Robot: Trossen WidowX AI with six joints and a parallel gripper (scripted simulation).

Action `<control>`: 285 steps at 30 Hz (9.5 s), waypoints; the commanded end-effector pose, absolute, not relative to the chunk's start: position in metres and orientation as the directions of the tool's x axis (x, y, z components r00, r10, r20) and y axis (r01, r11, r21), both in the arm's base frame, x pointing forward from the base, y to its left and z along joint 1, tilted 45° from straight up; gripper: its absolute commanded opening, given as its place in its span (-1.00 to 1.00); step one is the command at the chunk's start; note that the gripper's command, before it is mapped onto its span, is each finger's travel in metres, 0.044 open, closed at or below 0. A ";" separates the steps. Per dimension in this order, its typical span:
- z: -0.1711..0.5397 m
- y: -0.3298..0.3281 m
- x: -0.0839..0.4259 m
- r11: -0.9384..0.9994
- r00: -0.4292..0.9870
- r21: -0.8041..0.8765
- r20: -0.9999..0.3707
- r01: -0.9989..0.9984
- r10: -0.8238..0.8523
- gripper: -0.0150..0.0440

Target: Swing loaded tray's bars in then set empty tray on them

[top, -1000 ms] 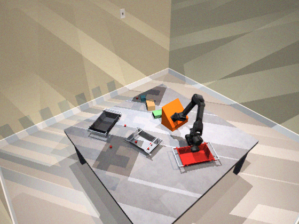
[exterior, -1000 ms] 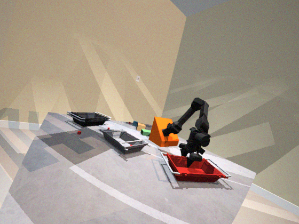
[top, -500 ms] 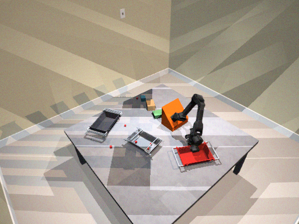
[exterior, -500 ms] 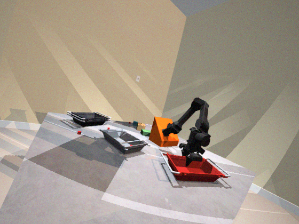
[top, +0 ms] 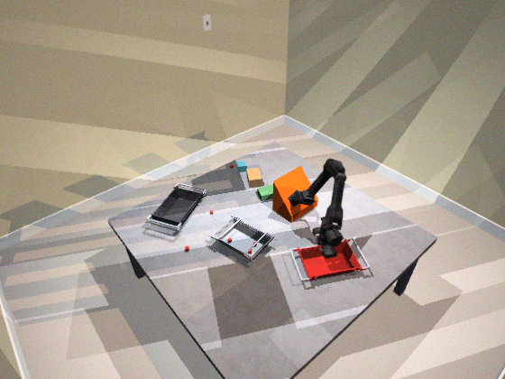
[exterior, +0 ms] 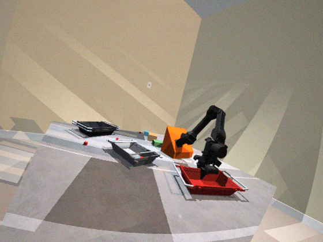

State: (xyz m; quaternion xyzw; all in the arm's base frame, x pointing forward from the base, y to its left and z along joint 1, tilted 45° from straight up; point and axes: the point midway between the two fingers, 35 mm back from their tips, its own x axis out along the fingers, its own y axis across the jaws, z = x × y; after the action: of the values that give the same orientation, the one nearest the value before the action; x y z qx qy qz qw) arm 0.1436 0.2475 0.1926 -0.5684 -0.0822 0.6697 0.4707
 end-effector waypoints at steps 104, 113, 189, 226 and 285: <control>0.249 0.092 0.234 -0.455 0.099 -0.481 -0.761 -0.749 0.641 -0.49; 0.233 0.069 0.259 -0.412 0.094 -0.436 -0.770 -0.800 0.631 -0.49; 0.080 -0.132 0.314 -0.037 0.092 -0.164 -0.709 -0.986 0.699 -0.49; 0.075 -0.129 0.316 -0.037 0.092 -0.164 -0.709 -0.986 0.699 -0.49; 0.027 -0.086 0.303 -0.037 0.092 -0.165 -0.708 -0.986 0.700 -0.49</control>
State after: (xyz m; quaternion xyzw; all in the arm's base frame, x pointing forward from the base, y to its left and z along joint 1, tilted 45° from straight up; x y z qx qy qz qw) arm 0.3057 -0.0903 0.0300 -0.3350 0.2126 0.6333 0.6645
